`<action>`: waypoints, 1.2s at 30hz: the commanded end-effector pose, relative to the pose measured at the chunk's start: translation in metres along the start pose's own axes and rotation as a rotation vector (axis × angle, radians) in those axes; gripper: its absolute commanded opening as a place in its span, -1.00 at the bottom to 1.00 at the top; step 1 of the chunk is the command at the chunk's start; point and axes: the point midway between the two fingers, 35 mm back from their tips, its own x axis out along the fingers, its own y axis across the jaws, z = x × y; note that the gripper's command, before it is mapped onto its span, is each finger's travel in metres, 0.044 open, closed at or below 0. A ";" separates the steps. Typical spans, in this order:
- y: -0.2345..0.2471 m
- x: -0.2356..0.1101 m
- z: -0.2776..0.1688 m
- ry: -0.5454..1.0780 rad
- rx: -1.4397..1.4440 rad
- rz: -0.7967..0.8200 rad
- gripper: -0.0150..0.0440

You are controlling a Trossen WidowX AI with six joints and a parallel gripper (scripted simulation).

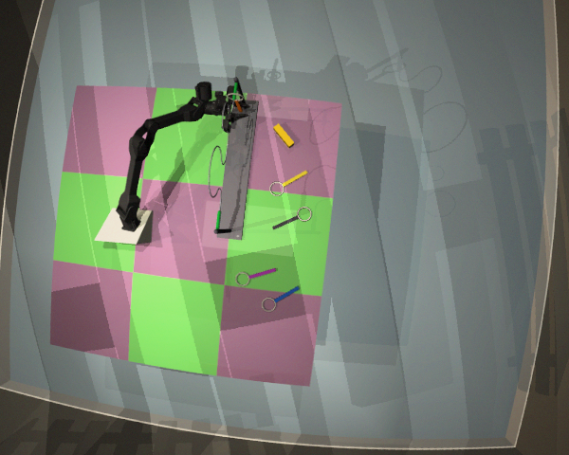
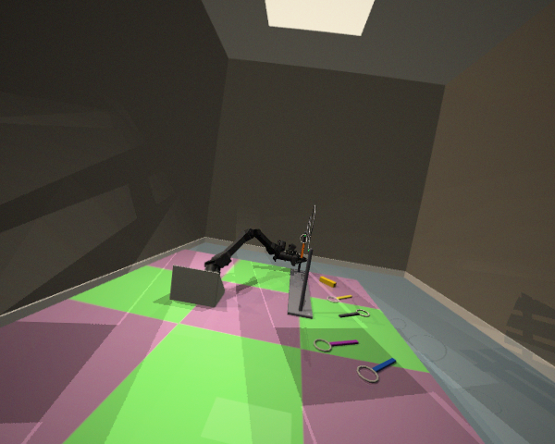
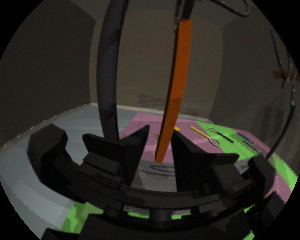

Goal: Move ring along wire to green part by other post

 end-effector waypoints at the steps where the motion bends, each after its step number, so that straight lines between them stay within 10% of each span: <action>1: 0.000 0.000 0.000 0.003 -0.006 0.002 0.05; 10: 0.000 0.000 0.000 0.003 -0.006 0.002 0.05; 22: 0.000 0.000 0.000 0.000 0.000 0.000 -1.00; 36: -0.001 0.000 0.017 -0.001 -0.006 0.007 -1.00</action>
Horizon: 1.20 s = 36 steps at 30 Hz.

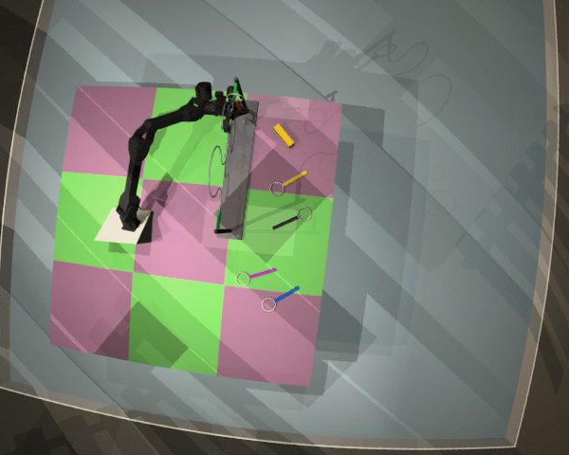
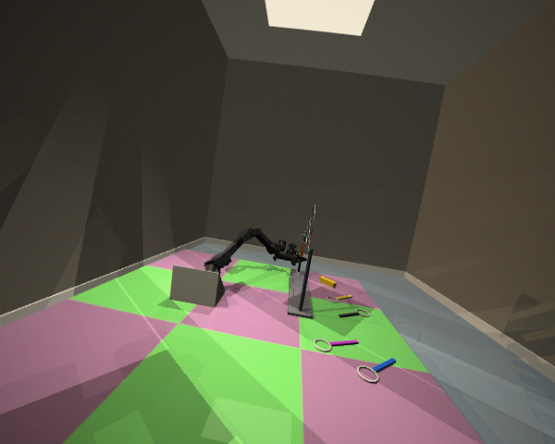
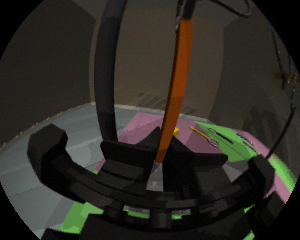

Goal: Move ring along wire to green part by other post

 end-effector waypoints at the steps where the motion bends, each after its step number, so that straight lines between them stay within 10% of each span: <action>1: 0.000 0.000 0.015 -0.007 -0.001 0.006 -1.00; 36: -0.005 -0.011 0.016 0.079 -0.002 0.007 -1.00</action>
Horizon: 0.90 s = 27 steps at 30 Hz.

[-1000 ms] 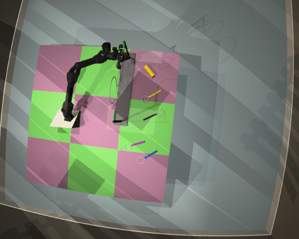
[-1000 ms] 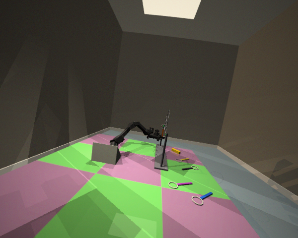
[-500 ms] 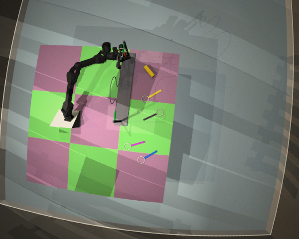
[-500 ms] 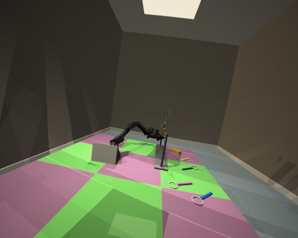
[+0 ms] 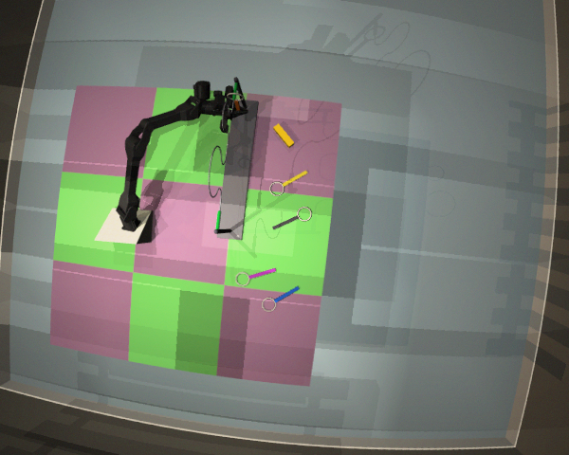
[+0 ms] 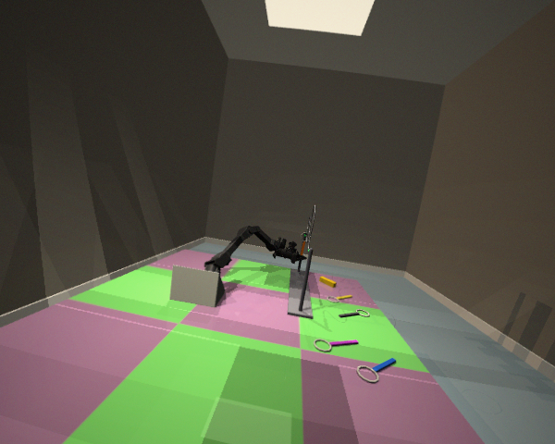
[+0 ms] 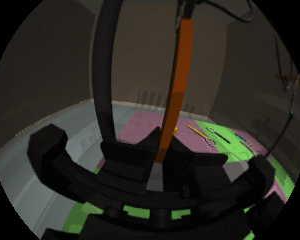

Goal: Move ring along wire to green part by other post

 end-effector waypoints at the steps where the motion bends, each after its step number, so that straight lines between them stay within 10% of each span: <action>1: -0.001 -0.009 0.005 0.052 0.014 0.007 -1.00; 27: -0.033 -0.064 0.017 0.469 -0.027 -0.005 -1.00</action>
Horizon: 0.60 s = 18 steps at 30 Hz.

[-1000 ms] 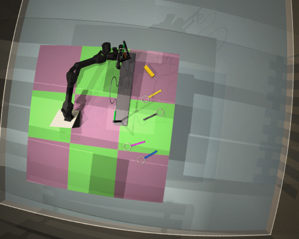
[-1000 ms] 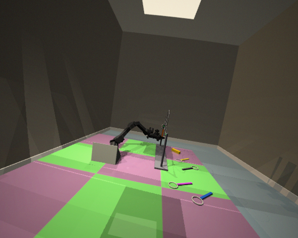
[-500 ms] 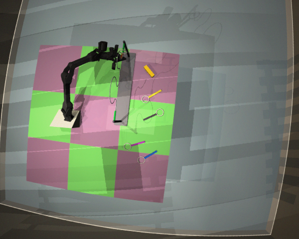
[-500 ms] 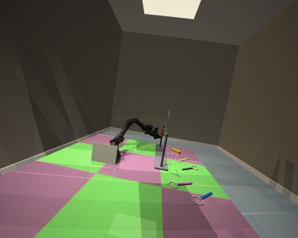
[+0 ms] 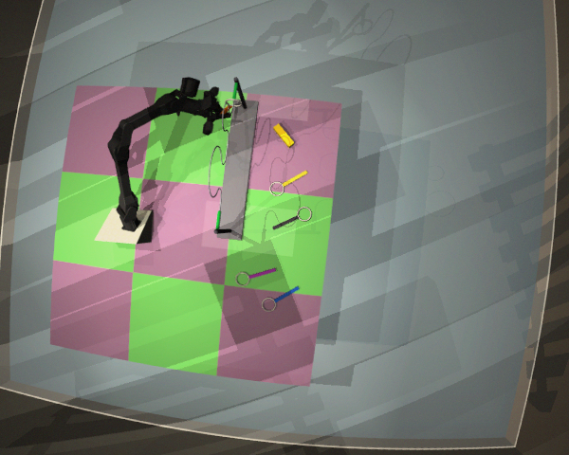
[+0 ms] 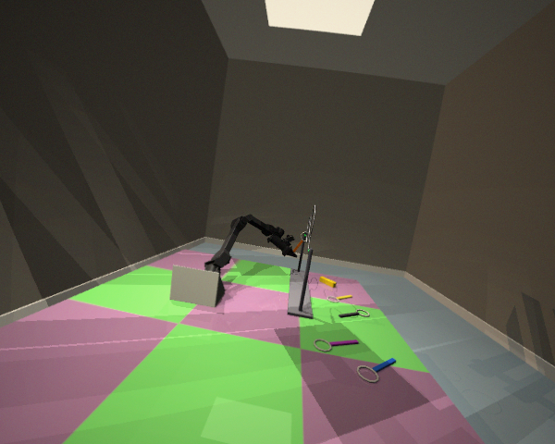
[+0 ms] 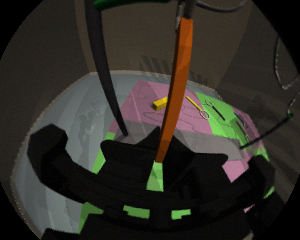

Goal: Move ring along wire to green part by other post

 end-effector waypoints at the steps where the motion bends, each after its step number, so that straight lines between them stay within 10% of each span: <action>1: -0.007 -0.004 0.001 0.021 -0.009 -0.009 -1.00; 18: -0.049 -0.005 0.003 0.021 -0.196 -0.113 -1.00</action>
